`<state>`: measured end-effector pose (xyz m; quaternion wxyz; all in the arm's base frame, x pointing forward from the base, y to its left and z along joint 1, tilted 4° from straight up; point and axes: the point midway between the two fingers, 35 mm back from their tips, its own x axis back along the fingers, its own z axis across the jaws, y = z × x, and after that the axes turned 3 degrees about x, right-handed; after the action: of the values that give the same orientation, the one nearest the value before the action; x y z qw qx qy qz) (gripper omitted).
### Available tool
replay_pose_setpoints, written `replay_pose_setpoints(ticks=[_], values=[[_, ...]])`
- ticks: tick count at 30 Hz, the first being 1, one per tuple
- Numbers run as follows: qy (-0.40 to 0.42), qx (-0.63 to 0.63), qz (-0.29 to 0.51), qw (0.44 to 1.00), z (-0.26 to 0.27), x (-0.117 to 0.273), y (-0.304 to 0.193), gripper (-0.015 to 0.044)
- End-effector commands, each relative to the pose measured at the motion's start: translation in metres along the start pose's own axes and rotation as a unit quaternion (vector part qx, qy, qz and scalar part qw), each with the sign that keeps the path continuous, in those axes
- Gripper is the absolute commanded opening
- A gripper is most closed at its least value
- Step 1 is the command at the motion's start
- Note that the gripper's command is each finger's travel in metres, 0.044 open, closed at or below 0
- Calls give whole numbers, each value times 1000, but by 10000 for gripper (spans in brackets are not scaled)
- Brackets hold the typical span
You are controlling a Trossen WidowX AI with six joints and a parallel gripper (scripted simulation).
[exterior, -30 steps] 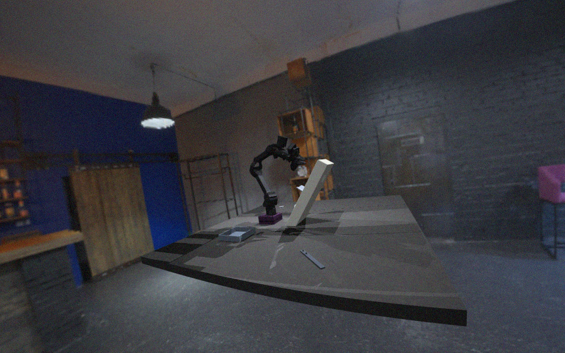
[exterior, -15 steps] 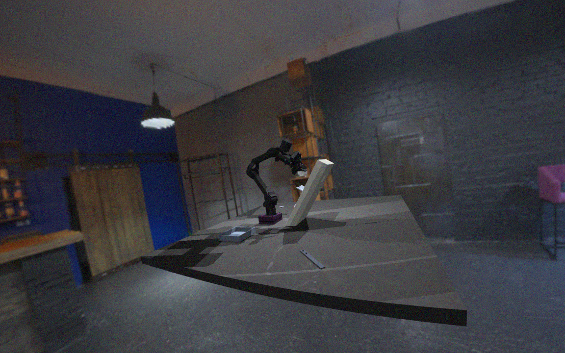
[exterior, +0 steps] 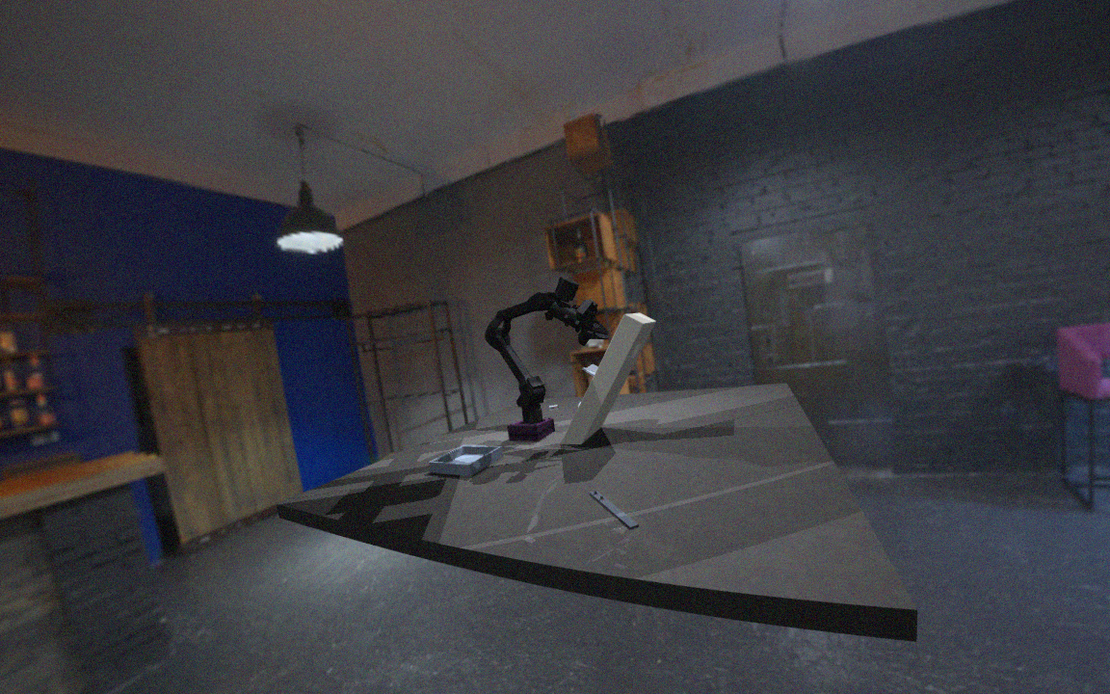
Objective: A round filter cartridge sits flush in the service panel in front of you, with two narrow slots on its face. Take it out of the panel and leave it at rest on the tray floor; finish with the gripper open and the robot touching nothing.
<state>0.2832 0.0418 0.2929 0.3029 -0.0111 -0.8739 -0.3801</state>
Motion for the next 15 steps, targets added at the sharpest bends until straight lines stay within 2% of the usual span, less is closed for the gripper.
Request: replay_pose_setpoints(ticks=[1, 15], values=[[2, -4, 6, 1000, 1, -9, -3, 116], [1, -4, 5, 1000, 2, -31, -3, 116]])
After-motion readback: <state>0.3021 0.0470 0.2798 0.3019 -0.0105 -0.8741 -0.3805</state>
